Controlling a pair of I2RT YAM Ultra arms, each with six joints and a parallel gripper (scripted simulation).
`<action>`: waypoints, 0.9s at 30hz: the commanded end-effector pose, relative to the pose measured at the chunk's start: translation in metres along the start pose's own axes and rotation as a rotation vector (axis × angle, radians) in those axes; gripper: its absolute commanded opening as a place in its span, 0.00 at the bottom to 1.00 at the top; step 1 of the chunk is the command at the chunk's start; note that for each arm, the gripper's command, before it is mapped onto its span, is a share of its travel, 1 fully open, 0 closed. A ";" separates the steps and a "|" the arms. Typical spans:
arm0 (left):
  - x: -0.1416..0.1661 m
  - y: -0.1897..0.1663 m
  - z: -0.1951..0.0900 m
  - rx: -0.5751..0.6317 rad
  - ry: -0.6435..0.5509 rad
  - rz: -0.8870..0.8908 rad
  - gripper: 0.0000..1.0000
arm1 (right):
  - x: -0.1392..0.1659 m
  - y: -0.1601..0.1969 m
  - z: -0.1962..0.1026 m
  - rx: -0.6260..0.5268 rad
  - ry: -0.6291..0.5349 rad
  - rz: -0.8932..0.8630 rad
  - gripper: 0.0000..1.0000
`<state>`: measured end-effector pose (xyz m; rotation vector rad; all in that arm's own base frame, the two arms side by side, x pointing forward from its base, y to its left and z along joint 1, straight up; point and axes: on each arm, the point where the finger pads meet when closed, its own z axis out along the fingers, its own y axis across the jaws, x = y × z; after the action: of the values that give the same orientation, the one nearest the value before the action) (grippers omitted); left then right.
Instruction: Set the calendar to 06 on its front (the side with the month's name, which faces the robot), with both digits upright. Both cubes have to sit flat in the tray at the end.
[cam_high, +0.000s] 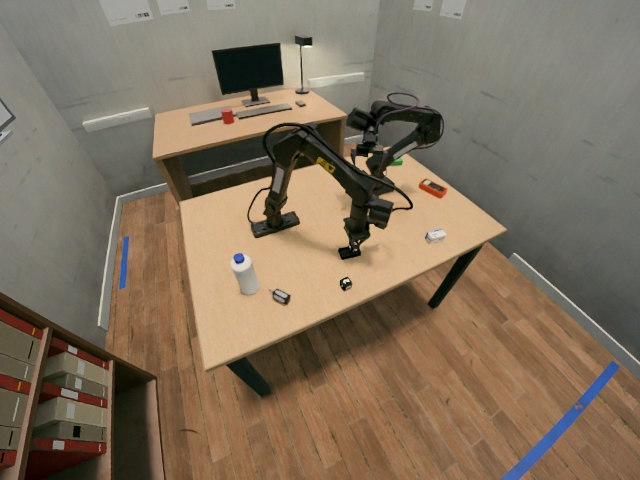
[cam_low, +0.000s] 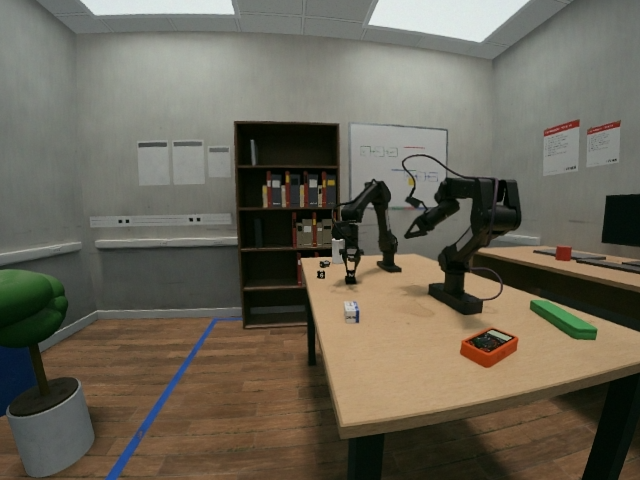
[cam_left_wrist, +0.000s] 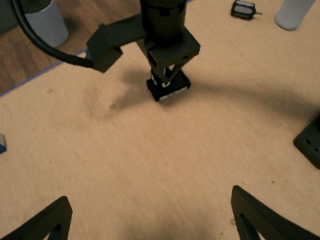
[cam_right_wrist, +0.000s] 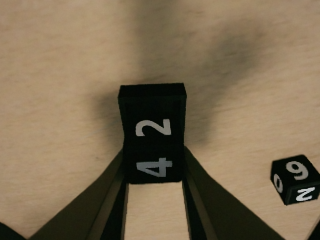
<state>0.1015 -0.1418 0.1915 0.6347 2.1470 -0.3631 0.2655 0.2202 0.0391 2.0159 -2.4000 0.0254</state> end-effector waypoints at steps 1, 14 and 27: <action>-0.009 0.000 -0.004 -0.002 -0.026 -0.010 1.00 | -0.005 -0.004 -0.013 0.019 -0.038 0.001 0.26; -0.009 0.000 -0.004 -0.002 -0.026 -0.010 1.00 | -0.006 -0.001 0.002 0.019 -0.024 -0.008 0.26; -0.009 0.000 -0.004 -0.002 -0.026 -0.010 1.00 | -0.001 0.002 0.030 -0.006 0.001 0.004 0.26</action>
<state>0.1015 -0.1418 0.1915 0.6347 2.1470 -0.3631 0.2694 0.2239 0.0258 2.0325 -2.4183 0.0240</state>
